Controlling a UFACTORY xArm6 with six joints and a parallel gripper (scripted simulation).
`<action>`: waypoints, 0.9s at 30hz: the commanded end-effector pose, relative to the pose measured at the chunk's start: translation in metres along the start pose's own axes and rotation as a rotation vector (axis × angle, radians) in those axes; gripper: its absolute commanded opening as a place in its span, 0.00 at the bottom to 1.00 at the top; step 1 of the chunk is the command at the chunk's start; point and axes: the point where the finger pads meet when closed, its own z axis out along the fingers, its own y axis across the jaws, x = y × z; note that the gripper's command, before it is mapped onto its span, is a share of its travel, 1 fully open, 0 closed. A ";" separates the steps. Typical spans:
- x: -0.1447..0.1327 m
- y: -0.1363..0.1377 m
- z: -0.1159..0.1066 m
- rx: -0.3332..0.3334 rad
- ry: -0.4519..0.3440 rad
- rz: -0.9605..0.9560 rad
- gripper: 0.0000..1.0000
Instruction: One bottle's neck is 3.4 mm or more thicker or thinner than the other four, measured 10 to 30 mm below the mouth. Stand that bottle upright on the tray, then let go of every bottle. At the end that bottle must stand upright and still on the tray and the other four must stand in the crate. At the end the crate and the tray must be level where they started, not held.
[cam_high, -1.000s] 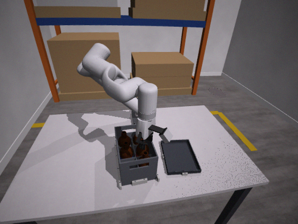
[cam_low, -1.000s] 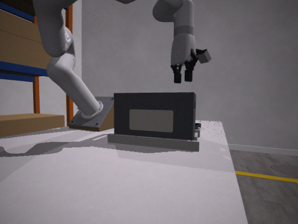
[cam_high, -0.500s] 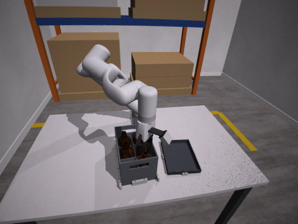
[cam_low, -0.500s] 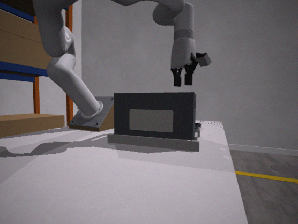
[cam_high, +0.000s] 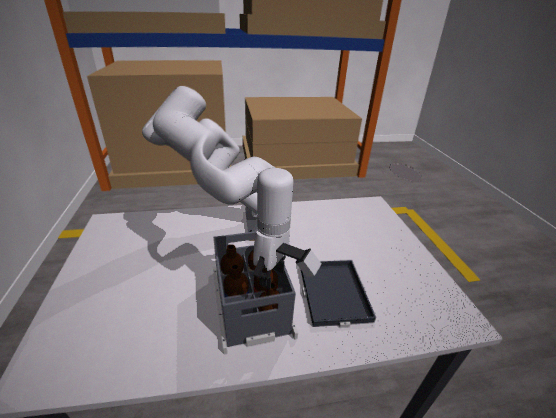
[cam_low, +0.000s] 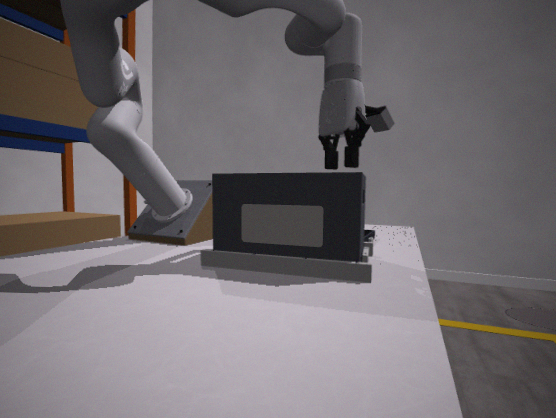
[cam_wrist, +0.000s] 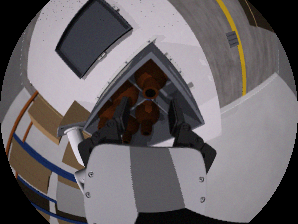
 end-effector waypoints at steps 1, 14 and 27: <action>0.001 0.001 0.003 -0.002 0.003 0.001 0.65; 0.001 0.001 0.008 -0.002 0.003 0.001 0.65; 0.001 0.001 0.008 -0.002 0.003 0.001 0.65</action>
